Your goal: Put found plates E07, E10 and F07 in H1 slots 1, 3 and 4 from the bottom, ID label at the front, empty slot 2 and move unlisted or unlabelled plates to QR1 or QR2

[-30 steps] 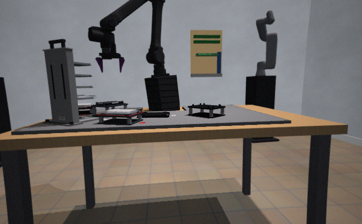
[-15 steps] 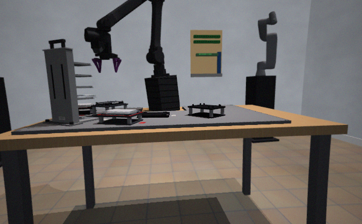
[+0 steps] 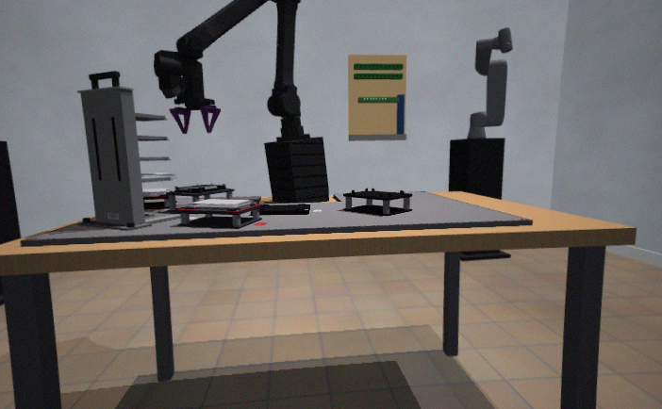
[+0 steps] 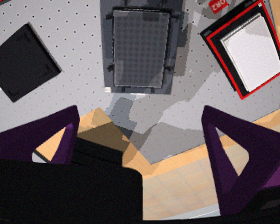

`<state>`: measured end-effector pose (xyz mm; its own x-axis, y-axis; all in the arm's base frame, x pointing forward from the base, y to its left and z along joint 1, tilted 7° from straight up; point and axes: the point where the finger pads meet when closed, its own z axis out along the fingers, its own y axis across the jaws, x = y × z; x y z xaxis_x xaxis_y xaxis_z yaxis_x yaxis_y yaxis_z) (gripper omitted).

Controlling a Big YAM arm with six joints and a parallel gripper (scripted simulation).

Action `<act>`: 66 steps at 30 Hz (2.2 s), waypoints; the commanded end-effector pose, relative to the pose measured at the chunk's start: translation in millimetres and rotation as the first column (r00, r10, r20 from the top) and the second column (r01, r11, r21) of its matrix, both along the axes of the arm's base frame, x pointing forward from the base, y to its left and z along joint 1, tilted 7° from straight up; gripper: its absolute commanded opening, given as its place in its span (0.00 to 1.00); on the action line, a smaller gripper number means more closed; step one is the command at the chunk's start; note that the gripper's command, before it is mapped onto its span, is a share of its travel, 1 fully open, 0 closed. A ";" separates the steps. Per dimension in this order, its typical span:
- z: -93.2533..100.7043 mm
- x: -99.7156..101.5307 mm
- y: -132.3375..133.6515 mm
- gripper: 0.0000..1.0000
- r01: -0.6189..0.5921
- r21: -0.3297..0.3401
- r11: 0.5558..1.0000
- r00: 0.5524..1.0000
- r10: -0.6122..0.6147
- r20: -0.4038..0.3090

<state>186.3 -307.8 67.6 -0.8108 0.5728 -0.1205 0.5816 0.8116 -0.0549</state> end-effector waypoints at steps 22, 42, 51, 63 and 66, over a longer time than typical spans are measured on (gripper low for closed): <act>-75.0 5.9 -9.0 1.00 0.046 0.003 0.999 0.999 -0.046 0.009; -95.1 12.8 -20.7 1.00 0.038 -0.018 0.999 0.999 -0.037 0.020; -95.1 12.8 -20.7 1.00 0.038 -0.018 0.999 0.999 -0.037 0.020; -114.4 7.6 -12.6 1.00 0.046 0.004 0.999 0.999 -0.046 0.008; -118.4 7.8 -13.0 1.00 0.046 0.004 0.999 0.999 -0.046 0.008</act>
<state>193.6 -319.7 -46.2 -0.7898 0.6021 -0.1168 0.6100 0.7909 -0.0484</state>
